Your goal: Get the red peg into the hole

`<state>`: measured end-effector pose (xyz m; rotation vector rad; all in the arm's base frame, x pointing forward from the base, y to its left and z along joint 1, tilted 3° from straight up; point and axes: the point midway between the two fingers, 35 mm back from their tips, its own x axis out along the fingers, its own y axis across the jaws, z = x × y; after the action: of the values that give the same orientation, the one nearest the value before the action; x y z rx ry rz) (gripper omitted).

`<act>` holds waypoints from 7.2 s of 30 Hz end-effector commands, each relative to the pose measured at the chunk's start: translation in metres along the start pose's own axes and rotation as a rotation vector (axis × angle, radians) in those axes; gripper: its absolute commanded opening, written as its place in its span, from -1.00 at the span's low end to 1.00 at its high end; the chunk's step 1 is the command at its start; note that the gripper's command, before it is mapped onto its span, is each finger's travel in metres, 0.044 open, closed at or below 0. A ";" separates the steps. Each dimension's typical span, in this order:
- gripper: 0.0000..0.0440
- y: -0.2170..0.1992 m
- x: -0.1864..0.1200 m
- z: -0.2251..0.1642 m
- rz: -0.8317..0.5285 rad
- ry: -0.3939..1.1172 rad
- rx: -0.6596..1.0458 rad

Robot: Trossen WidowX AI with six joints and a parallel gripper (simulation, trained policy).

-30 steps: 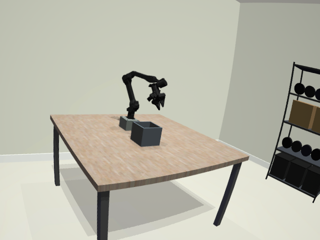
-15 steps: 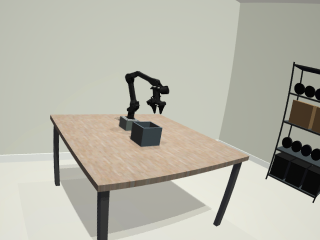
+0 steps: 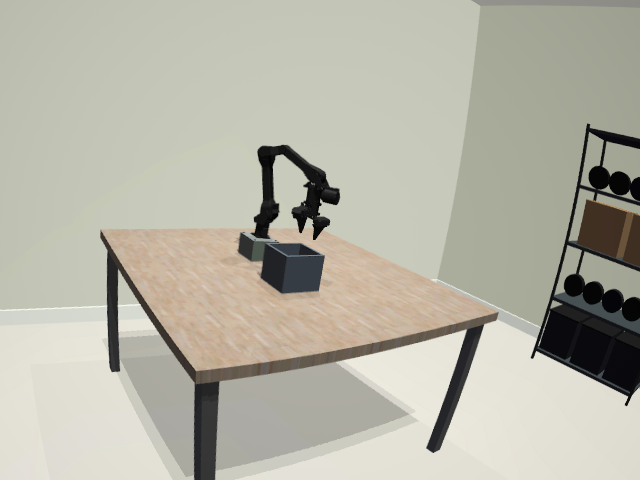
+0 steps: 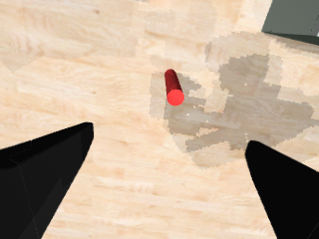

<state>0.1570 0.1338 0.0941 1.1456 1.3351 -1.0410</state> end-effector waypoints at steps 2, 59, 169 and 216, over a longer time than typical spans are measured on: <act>1.00 -0.007 0.012 0.002 -0.050 -0.023 -0.036; -1.00 0.031 0.076 -0.025 0.037 0.030 -0.107; -1.00 0.160 0.027 0.182 0.110 -0.102 -0.118; 0.00 0.190 -0.014 0.203 0.176 0.181 -0.105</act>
<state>0.3752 -0.0341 0.0905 1.2653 1.3850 -0.7651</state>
